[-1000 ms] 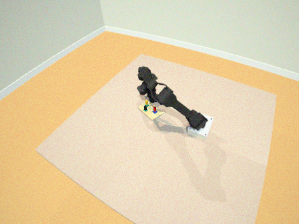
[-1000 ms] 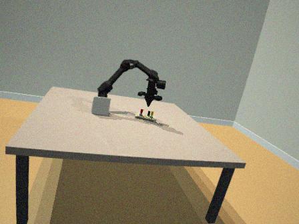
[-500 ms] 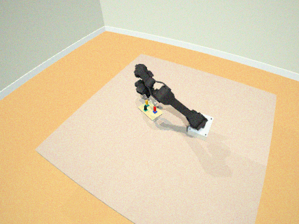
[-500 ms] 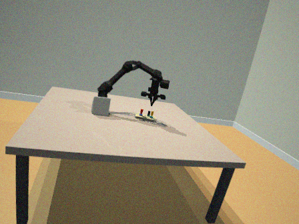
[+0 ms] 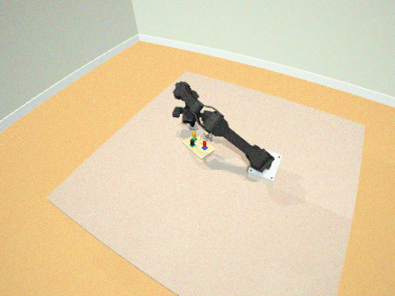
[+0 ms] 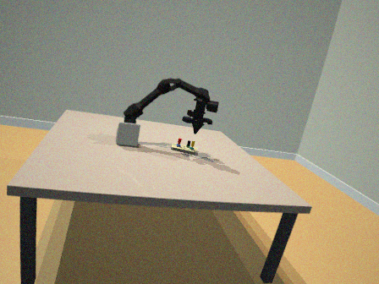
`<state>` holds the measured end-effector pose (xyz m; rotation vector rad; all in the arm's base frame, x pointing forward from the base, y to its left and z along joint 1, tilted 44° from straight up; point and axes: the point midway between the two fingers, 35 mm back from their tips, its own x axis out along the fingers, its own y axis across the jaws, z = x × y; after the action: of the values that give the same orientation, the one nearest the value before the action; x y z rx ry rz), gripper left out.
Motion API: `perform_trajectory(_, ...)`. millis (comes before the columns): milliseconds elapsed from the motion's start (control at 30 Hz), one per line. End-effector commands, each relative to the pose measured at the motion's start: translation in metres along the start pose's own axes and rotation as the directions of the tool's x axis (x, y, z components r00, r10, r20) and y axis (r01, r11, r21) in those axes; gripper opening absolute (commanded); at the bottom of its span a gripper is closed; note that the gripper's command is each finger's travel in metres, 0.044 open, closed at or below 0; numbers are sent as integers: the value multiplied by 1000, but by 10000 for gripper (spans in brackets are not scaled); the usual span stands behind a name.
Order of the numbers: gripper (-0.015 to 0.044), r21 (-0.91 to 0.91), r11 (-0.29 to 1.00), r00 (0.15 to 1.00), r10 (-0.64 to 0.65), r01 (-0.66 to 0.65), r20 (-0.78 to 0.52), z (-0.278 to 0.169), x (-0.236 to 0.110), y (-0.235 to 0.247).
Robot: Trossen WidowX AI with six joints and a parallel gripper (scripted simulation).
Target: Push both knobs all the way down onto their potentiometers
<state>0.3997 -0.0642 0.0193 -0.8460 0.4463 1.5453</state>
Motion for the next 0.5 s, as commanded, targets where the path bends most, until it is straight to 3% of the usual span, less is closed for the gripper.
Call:
perform_trajectory(0,0,-48,999,1000,11,-10,5,-3,2,0)
perform_trajectory(200,0,-48,999,1000,10,-10,6,-2,22,0)
perform_trajectory(467,0,-48,999,1000,10,-10,6,-2,23,0)
